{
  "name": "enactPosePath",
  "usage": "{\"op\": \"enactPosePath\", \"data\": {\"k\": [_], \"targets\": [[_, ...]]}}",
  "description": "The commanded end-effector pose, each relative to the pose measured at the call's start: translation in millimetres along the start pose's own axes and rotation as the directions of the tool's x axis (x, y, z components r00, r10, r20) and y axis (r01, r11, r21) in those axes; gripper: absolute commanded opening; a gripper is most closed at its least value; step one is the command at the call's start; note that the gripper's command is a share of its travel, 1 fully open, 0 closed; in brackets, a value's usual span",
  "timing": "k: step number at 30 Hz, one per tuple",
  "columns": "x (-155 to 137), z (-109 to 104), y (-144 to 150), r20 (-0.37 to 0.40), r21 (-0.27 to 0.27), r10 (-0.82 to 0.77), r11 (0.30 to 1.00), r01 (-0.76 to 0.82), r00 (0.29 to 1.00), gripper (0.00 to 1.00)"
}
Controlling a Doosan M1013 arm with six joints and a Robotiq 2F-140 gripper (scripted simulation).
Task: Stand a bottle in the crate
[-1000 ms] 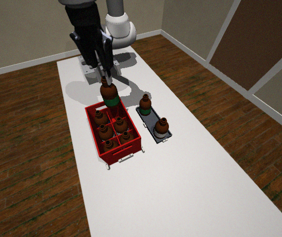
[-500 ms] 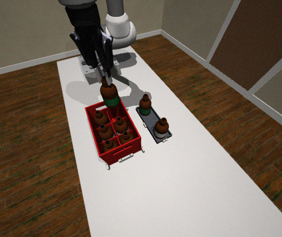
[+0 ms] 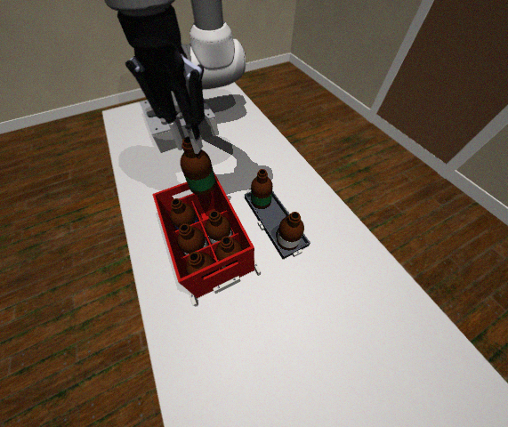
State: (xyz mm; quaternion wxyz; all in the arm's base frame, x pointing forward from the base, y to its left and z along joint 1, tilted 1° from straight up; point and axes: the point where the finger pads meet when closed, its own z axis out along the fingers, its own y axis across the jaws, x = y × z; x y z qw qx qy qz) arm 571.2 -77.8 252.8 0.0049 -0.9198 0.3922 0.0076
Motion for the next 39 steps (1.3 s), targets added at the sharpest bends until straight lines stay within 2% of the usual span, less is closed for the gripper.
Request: {"op": "enactPosePath", "data": {"k": [1, 22, 39], "targets": [[0, 2, 3, -0.002, -0.001, 0.0, 1.0, 0.0, 1.0, 0.0], [0, 3, 3, -0.002, -0.001, 0.0, 1.0, 0.0, 1.0, 0.0], [0, 15, 3, -0.002, -0.001, 0.0, 1.0, 0.0, 1.0, 0.0]]}}
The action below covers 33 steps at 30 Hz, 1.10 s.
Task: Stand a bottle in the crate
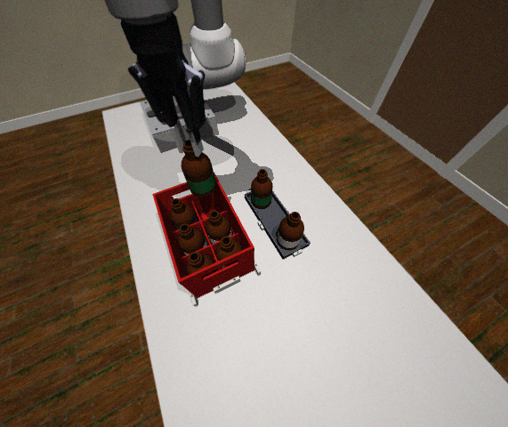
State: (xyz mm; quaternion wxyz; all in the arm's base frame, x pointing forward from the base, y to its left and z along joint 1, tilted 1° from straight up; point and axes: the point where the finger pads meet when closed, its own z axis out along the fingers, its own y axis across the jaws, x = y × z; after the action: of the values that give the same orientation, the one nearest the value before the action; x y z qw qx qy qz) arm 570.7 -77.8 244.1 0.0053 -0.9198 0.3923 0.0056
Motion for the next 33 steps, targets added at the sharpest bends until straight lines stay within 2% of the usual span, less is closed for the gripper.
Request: {"op": "enactPosePath", "data": {"k": [1, 15, 33], "targets": [[0, 7, 3, 0.002, -0.004, 0.0, 1.0, 0.0, 1.0, 0.0], [0, 23, 3, 0.002, -0.004, 0.0, 1.0, 0.0, 1.0, 0.0], [0, 32, 3, 0.002, -0.004, 0.0, 1.0, 0.0, 1.0, 0.0]]}}
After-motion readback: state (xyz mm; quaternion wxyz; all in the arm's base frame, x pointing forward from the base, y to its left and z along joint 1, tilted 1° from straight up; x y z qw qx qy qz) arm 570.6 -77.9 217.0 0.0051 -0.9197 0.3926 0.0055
